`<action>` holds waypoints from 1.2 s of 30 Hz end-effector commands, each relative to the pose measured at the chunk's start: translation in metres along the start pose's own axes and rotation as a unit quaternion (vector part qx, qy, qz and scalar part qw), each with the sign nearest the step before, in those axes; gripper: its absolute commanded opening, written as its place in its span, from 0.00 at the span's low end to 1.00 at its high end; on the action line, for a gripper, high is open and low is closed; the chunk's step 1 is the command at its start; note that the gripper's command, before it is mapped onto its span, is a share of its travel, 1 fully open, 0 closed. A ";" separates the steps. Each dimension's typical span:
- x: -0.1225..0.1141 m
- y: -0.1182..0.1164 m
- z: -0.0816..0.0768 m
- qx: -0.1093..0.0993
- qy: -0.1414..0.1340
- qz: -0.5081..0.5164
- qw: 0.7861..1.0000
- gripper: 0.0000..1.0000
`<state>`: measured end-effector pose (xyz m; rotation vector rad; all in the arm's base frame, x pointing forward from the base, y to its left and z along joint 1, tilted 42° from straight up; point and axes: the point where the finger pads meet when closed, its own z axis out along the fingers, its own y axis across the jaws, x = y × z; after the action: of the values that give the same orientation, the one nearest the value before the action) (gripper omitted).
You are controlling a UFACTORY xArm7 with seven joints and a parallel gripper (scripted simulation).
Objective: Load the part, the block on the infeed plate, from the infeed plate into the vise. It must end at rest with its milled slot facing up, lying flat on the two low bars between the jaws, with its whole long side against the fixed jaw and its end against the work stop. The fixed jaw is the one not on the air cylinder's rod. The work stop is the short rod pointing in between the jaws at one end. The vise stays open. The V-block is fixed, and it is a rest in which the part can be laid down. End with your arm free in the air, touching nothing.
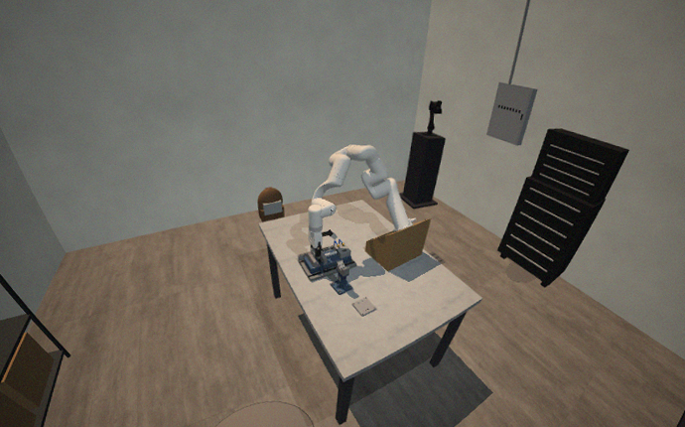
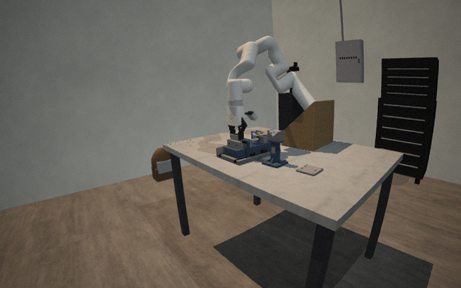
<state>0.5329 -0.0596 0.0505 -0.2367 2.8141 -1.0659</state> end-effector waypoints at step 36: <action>-0.002 0.001 0.007 -0.001 -0.002 0.000 1.000 0.00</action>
<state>0.5345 -0.0649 0.0444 -0.2369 2.8138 -1.0656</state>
